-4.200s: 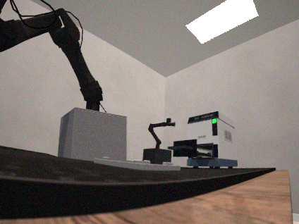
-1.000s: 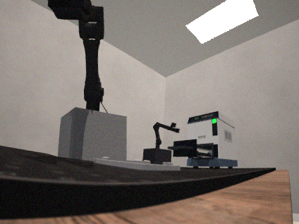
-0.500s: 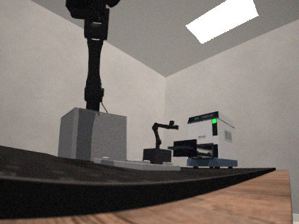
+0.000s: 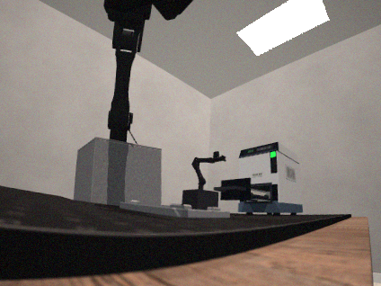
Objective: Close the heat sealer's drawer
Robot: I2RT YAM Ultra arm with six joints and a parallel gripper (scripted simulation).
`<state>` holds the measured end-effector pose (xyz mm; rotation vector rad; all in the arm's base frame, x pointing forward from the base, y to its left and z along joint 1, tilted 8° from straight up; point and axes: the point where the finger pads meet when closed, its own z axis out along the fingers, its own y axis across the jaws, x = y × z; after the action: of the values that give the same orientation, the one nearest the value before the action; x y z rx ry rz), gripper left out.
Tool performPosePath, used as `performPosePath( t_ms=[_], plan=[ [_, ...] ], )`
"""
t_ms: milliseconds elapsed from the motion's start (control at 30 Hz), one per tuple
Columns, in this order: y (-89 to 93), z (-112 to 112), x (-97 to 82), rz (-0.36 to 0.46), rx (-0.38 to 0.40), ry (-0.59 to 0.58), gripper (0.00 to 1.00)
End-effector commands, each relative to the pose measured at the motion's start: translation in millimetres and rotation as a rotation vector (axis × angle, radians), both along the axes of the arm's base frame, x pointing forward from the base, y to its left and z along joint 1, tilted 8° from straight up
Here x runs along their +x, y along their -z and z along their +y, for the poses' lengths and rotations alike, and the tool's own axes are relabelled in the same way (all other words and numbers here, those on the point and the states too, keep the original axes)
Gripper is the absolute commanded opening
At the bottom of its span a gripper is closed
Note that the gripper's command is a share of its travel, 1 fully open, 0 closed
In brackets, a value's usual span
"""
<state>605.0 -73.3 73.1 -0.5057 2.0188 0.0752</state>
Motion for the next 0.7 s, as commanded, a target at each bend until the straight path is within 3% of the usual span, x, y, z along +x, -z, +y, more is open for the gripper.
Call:
performPosePath(
  t_ms=[0, 67, 100, 133, 200, 233, 467, 500, 633, 667],
  plan=[
    [-40.2, 18.8, 7.2, -0.026, 0.010, -0.027, 0.45],
    [-38.7, 24.8, 6.5, -0.025, 0.005, -0.017, 0.45],
    [-23.7, 30.4, -1.5, 0.008, 0.012, -0.017, 0.45],
    [-21.3, 34.5, -3.0, 0.008, 0.012, -0.017, 0.45],
    [-24.1, 40.3, -1.7, -0.009, 0.009, -0.017, 0.45],
    [-36.7, 43.1, 3.7, 0.005, 0.012, -0.030, 0.45],
    [-34.5, 62.6, -0.9, 0.046, 0.023, -0.046, 0.45],
    [-16.1, 67.9, -11.7, 0.088, 0.030, -0.046, 0.45],
    [-19.9, 77.1, -10.5, 0.063, 0.026, -0.046, 0.45],
    [-32.9, 81.5, -5.7, 0.076, 0.032, -0.065, 0.45]
  ],
)
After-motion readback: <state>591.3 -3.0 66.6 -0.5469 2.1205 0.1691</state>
